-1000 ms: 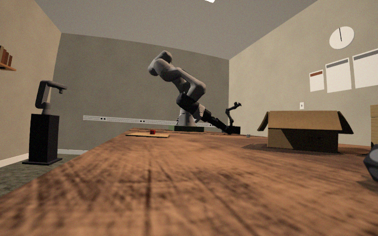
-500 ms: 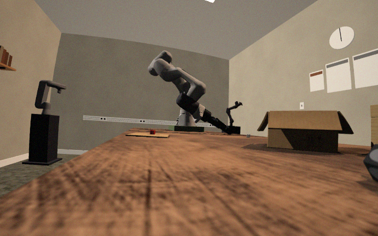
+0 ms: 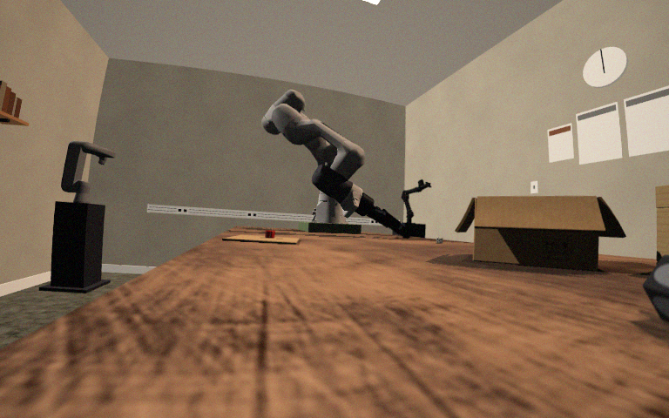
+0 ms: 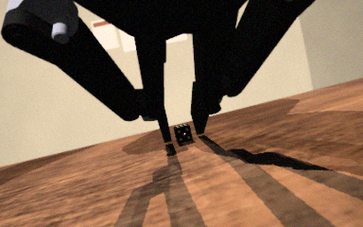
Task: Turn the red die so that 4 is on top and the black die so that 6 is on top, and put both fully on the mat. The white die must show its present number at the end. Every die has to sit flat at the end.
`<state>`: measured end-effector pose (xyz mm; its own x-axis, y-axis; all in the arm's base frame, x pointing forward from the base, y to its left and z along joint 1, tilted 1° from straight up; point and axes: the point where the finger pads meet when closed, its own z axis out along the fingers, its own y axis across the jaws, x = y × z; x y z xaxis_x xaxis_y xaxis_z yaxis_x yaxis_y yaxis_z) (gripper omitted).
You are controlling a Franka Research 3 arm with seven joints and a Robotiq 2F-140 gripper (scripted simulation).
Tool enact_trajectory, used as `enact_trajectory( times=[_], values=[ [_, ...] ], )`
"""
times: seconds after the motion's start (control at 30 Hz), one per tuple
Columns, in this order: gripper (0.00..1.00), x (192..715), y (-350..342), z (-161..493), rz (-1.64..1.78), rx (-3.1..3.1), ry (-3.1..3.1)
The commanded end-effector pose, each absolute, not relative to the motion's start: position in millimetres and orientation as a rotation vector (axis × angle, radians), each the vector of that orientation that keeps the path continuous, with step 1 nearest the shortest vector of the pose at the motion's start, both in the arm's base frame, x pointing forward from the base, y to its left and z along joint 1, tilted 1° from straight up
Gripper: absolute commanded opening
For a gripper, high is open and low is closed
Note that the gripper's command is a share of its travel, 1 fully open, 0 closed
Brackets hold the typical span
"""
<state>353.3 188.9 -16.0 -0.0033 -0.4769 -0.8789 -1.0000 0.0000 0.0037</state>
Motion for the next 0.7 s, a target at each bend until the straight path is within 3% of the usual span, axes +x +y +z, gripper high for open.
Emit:
enact_trajectory(
  times=[0.0, 0.67],
  values=[
    [0.27, 354, 188, -17, 0.93, -1.568, 1.564],
    [0.27, 354, 171, -7, 0.93, -1.568, 1.564]
  ],
)
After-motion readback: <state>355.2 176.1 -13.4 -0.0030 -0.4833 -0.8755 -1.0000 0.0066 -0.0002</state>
